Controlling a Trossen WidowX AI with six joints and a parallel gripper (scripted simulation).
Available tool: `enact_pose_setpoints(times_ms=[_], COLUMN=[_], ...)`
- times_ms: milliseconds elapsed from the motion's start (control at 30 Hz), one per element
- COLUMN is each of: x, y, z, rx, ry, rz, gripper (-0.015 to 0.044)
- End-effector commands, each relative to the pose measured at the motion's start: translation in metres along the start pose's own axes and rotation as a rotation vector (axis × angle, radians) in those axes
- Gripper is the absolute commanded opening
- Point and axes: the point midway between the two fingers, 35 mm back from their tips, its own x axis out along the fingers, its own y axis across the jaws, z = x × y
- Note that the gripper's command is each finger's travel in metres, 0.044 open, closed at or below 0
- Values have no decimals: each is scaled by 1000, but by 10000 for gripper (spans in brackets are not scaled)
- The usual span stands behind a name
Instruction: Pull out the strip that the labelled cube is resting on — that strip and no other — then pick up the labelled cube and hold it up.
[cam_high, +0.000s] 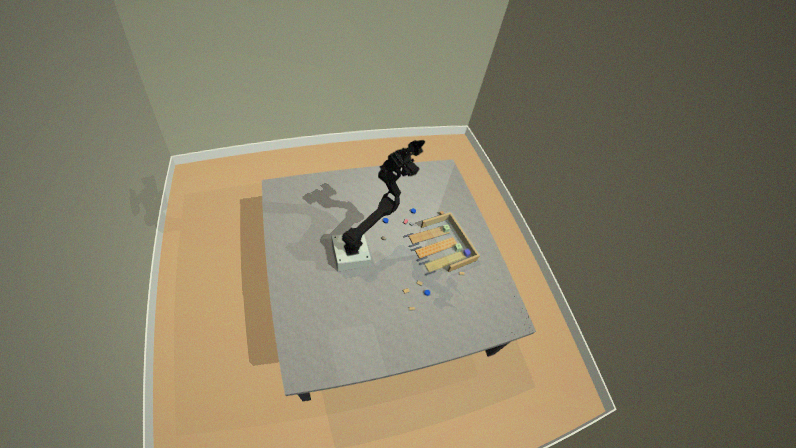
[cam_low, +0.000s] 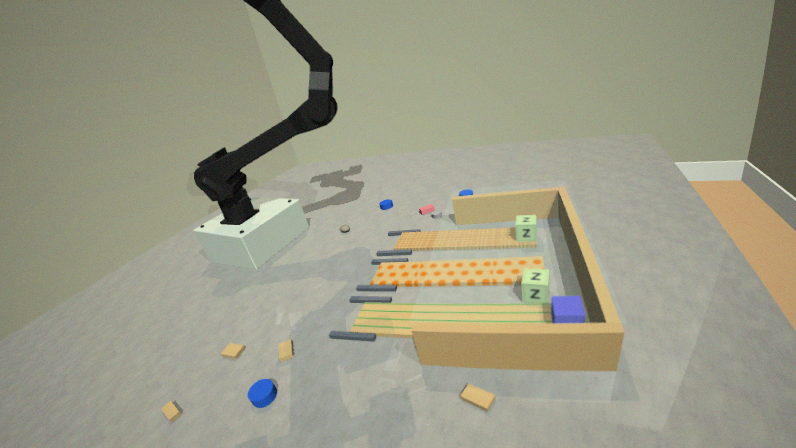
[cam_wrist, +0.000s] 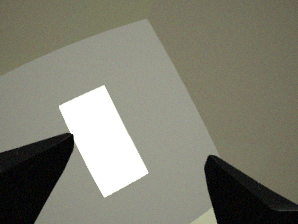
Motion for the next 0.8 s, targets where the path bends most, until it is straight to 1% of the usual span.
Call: enact_pose_setpoints(times_ms=[0,133,233,400,567,767], x=[0,-6,-14,-24,-34,-43], y=[1,23,56,110,163,203], z=[-1,-15,-28,-30,-5,55], rx=[6,153,361,728,1133,1594], ry=[1,16,28,49,46,-6], rz=[1,26,62,128,218,359], gripper=[400,400,400,400,400,400])
